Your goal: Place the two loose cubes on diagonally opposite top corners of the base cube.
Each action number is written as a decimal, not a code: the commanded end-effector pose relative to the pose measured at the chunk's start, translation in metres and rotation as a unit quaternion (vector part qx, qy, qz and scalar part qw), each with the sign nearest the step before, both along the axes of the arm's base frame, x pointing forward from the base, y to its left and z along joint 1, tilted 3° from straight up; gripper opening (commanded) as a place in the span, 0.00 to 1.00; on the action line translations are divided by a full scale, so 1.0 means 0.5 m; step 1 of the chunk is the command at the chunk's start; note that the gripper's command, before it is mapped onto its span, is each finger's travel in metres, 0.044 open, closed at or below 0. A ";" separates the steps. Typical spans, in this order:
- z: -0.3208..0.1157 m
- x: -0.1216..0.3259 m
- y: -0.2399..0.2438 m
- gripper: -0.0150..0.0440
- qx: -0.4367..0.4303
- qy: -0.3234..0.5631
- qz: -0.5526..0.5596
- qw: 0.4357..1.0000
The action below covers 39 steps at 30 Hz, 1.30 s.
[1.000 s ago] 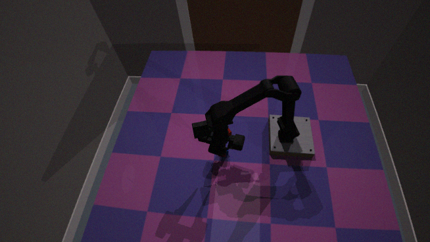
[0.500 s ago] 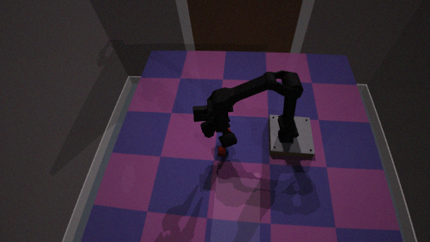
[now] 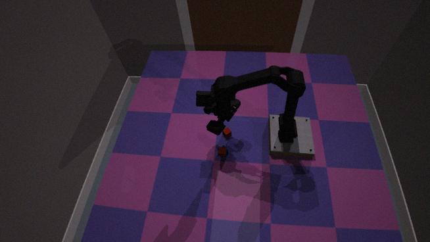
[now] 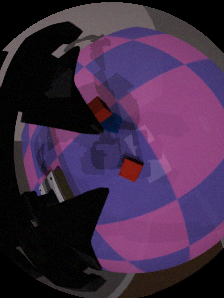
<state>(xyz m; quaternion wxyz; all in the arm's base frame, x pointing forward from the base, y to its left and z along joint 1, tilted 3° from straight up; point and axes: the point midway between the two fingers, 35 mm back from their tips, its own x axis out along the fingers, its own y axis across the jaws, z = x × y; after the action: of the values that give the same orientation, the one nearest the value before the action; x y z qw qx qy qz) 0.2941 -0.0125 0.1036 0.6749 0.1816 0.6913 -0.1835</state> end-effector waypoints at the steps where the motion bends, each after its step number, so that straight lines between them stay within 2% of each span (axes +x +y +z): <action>1: 0.014 -0.012 -0.038 0.70 -0.008 0.000 -0.185 0.983; 4: 0.017 -0.016 -0.047 0.70 -0.009 0.000 -0.234 0.972; 14: 0.014 -0.015 -0.047 0.70 -0.009 0.000 -0.234 0.972; 22: -0.105 -0.018 -0.048 0.70 -0.009 0.000 -0.234 0.972; 39: -0.146 -0.020 -0.048 0.70 -0.009 0.001 -0.234 0.972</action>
<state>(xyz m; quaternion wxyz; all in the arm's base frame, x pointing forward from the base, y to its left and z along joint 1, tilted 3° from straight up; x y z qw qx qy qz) 0.2858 -0.0357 0.0361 0.6162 0.3323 0.6286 -0.3386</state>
